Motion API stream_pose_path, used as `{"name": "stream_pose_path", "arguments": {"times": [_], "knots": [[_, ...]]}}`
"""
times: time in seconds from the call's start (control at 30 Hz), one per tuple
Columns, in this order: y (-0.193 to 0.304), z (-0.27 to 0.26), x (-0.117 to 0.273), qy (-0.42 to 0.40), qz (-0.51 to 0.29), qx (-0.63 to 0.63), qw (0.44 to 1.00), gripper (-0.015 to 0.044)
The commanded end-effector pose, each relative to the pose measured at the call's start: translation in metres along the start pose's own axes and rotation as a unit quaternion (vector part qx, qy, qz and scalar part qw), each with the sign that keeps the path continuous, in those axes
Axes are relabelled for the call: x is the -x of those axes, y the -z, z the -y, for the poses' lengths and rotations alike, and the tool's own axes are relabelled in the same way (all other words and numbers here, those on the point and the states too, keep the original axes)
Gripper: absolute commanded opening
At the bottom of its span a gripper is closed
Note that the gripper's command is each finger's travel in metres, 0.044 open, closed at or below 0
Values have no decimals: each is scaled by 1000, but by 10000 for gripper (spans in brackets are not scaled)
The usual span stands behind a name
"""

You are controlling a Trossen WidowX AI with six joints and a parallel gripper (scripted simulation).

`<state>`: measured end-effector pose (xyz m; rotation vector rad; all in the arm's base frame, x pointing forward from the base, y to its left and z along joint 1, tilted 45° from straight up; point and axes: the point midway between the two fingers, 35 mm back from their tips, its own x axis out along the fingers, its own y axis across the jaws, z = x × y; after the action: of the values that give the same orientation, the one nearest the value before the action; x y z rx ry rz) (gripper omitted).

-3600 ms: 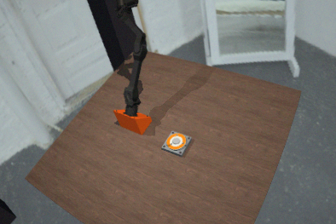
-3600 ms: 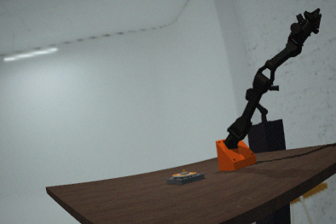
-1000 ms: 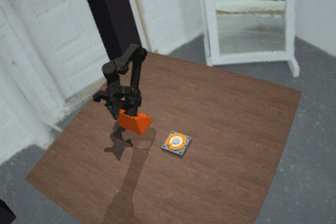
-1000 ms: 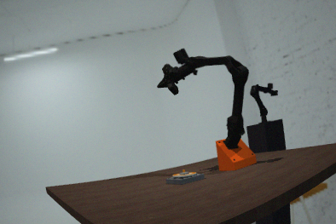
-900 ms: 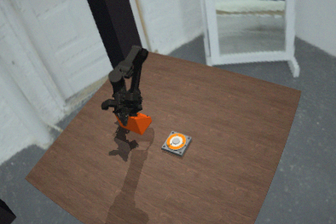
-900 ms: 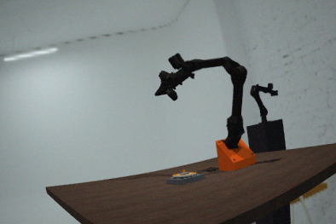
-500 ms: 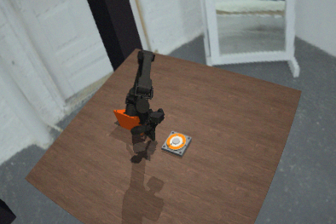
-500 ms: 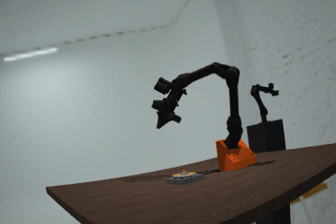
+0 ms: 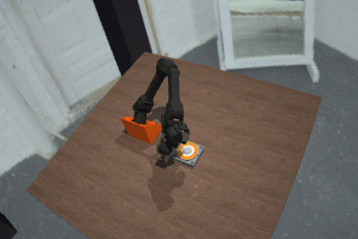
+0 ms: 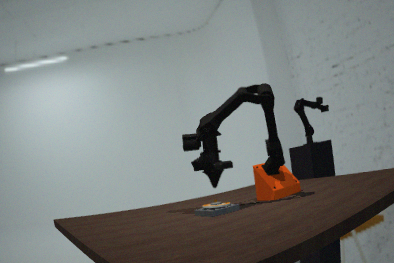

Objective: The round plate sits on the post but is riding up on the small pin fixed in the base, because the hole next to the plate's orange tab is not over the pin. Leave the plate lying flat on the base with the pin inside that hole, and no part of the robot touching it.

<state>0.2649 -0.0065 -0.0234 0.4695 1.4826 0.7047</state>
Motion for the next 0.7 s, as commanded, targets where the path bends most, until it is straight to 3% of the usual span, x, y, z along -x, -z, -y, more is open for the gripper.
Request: {"name": "stream_pose_path", "arguments": {"times": [0.0,0.17,0.47,0.67], "knots": [[8,-9,-7,-15,-16,-13,1000,0],[8,-9,-11,-15,-16,-13,1000,0],[10,-12,-55,-16,-16,-13,1000,0],[10,-12,-56,-16,-16,-13,1000,0]]}}
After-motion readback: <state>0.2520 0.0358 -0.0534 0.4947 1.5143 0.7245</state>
